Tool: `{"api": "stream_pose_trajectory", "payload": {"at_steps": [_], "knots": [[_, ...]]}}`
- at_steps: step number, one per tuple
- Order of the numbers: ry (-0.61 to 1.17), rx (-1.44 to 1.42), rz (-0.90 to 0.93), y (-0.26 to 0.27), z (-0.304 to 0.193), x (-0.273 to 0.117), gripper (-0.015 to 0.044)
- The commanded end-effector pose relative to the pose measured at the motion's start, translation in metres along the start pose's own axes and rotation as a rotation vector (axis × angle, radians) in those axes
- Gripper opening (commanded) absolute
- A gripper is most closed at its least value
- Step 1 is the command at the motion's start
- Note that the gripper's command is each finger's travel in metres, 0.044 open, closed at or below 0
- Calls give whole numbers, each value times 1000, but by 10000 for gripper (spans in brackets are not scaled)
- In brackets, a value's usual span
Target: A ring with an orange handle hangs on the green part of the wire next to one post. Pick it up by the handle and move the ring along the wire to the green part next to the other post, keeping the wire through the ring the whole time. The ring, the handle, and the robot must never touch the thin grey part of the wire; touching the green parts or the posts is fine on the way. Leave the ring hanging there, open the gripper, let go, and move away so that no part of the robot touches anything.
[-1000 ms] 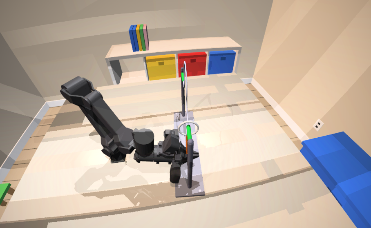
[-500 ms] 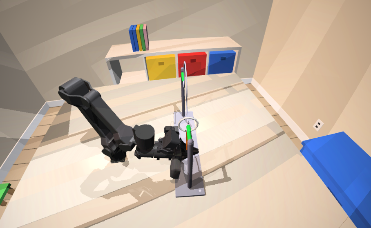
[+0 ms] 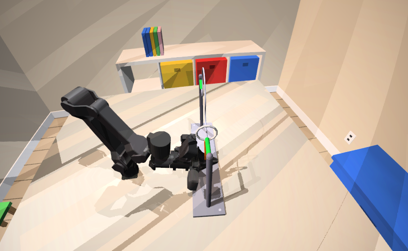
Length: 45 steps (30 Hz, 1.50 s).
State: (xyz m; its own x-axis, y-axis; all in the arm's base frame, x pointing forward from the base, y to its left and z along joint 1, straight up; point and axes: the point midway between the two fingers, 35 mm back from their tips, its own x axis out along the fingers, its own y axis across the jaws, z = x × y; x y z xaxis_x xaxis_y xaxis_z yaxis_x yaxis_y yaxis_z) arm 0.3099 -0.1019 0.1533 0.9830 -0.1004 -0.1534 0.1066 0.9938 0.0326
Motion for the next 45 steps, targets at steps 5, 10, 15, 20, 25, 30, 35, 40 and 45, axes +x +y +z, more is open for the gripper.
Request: {"api": "stream_pose_trajectory", "payload": {"at_steps": [5, 10, 15, 20, 25, 30, 35, 40, 45], "knots": [[6, 64, 8, 15, -2, -1, -150], [6, 131, 21, 29, -1, -1, -150], [6, 215, 36, 46, 1, -1, -150], [5, 301, 52, 61, 6, -2, -150], [5, 411, 72, 80, 13, -3, -150], [37, 519, 102, 97, 21, -8, -150], [113, 630, 151, 114, 32, -21, -150], [184, 728, 203, 128, 43, -33, -150], [251, 821, 261, 139, 56, -45, -150]]}}
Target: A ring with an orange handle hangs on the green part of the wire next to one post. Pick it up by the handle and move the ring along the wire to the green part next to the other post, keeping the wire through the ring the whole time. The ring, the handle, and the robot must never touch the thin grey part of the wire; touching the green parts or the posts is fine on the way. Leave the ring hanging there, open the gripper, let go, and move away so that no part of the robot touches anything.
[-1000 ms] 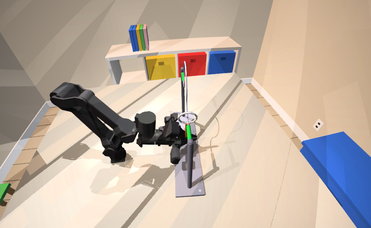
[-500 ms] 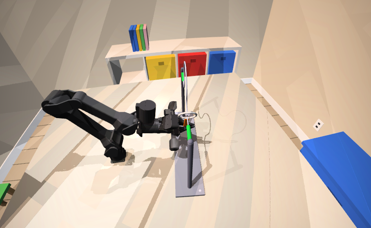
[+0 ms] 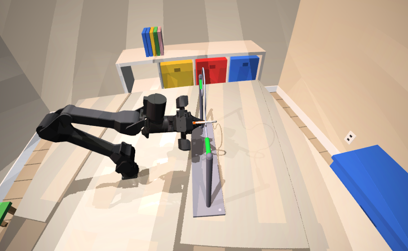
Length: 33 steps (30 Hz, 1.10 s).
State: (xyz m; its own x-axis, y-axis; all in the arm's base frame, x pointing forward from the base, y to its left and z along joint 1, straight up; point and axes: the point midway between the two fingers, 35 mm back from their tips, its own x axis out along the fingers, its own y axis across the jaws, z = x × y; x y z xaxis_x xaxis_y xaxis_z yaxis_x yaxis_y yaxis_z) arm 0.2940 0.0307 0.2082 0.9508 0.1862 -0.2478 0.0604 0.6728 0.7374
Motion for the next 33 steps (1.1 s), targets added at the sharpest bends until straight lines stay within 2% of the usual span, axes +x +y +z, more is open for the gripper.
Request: {"api": "stream_pose_trajectory", "payload": {"at_steps": [1, 18, 33], "knots": [[55, 76, 37, 16, 1, -9, -150], [282, 359, 210, 67, 12, -45, -150], [290, 554, 320, 98, 30, -54, -150]]}}
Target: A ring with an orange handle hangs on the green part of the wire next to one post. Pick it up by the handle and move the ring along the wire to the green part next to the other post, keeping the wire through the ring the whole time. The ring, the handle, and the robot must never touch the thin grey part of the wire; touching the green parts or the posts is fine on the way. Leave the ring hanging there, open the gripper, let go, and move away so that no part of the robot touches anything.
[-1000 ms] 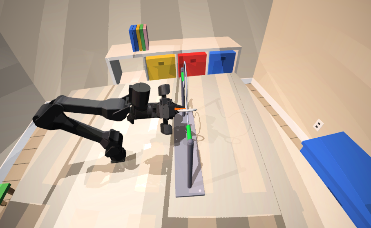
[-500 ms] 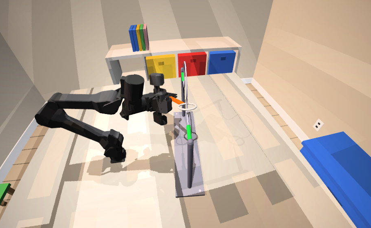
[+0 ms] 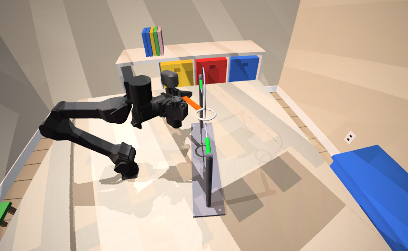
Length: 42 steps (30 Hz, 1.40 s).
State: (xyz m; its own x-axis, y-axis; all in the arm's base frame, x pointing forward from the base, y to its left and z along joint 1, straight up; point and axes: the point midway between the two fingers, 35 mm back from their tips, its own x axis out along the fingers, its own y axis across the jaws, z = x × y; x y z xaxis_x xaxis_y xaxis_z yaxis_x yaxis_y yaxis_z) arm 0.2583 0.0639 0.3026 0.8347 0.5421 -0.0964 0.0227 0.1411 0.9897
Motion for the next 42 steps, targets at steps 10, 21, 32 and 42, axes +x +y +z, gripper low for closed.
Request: {"api": "stream_pose_trajectory", "payload": {"at_steps": [10, 21, 32, 42], "knots": [[7, 117, 97, 30, 1, -3, -150], [11, 194, 147, 49, 5, -7, -150], [12, 192, 129, 58, 8, -10, -150], [10, 117, 50, 56, 8, -9, -150]]}}
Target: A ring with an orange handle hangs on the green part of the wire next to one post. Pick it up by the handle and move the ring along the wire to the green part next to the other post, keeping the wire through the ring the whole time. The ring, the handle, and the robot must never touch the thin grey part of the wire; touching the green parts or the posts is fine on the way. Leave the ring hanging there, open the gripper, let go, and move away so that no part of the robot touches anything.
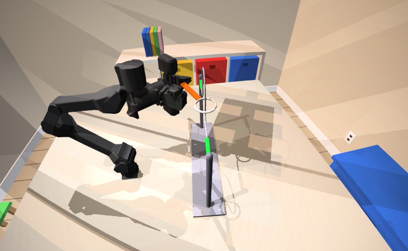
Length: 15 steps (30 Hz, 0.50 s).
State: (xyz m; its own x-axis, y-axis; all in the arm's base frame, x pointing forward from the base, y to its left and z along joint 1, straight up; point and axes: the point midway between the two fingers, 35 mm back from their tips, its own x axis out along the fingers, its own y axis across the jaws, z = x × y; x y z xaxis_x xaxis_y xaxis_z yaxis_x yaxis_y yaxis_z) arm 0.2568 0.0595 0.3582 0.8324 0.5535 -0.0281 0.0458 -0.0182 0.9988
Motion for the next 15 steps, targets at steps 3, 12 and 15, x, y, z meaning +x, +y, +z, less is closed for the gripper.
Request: {"api": "stream_pose_trajectory", "payload": {"at_steps": [3, 12, 15], "knots": [[-1, -55, -45, 0, -1, 0, -150], [-8, -138, -131, -6, 0, 0, -150], [-11, -168, -160, -8, 0, 0, -150]]}}
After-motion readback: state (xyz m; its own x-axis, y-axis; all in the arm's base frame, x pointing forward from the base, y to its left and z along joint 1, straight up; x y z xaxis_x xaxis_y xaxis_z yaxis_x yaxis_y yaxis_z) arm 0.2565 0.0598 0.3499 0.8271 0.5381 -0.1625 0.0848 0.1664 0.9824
